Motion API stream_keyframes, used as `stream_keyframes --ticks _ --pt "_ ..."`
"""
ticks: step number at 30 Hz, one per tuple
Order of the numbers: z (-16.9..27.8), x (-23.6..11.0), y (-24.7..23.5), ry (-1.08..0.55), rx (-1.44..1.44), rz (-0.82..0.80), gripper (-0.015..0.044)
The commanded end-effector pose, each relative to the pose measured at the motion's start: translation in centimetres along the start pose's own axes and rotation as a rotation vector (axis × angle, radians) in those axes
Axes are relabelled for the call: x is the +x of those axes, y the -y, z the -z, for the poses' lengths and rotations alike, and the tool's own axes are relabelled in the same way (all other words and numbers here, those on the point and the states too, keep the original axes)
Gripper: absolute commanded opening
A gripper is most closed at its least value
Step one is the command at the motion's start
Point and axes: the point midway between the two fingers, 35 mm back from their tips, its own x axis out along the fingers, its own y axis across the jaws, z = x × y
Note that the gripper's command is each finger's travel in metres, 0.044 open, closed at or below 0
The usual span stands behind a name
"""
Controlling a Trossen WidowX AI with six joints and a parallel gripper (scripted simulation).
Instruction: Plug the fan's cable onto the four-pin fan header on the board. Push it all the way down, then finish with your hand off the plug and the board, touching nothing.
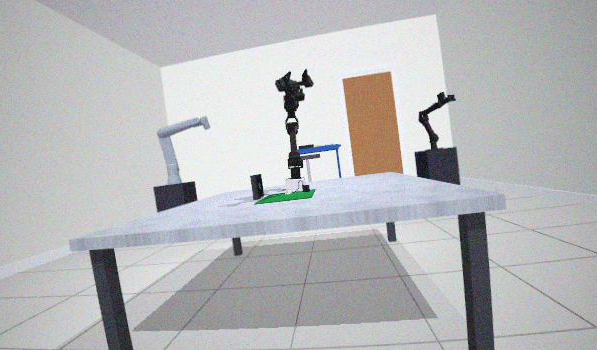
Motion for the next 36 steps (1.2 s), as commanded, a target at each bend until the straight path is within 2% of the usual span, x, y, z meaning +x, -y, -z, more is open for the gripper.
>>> stream_keyframes --ticks 1,6,12,19,28,36 --pt "0.0 0.0 0.0 0.0 0.0 0.0 0.0426" --pt "-0.6 0.1 -0.2 0.019 0.071 -0.008 0.044" --pt "-5.6 0.2 -2.1 0.162 0.694 -0.136 0.044" --pt "-11.5 -0.8 -4.1 0.236 1.422 -0.408 0.044" --pt "-15.5 -2.1 -5.2 0.191 1.917 -0.672 0.044" --pt "-18.6 -3.6 -6.0 0.072 2.287 -0.921 0.044"
